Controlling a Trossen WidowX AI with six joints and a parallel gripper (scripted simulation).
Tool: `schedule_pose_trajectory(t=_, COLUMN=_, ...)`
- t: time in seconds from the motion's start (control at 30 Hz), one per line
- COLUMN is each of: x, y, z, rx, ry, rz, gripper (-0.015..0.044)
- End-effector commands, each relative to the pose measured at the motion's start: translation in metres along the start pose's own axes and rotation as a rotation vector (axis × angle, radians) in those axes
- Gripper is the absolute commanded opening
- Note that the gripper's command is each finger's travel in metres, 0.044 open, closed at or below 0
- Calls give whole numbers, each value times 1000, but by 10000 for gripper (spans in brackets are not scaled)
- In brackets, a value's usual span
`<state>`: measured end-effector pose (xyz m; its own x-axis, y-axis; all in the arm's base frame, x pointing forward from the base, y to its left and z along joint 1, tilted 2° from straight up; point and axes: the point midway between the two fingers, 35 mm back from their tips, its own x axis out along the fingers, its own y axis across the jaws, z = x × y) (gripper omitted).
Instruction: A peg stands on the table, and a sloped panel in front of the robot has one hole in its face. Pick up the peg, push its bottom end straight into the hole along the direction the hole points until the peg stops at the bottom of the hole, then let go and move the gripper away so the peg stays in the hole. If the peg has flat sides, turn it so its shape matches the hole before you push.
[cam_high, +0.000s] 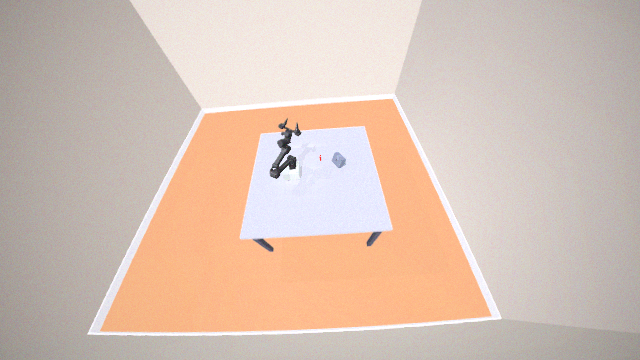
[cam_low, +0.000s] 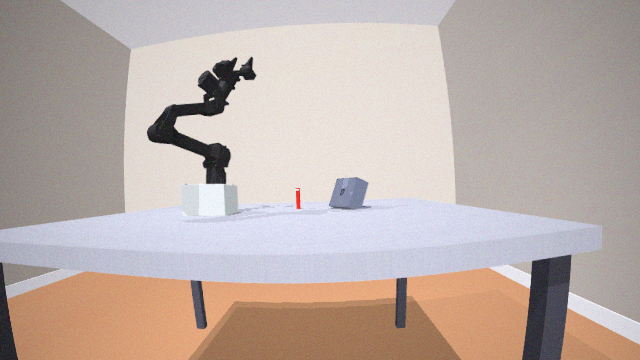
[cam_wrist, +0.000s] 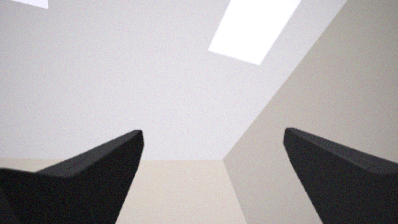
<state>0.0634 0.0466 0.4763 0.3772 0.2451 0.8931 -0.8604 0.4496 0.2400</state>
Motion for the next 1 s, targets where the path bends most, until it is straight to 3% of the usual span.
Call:
schedule_pose_trajectory(t=0.0, x=0, y=0, z=0, rx=-2, ry=2, rz=0, gripper=426)
schedule_pose_trajectory(t=0.97, x=21, y=-45, z=-138, rx=-637, ry=536, rz=-7, gripper=440)
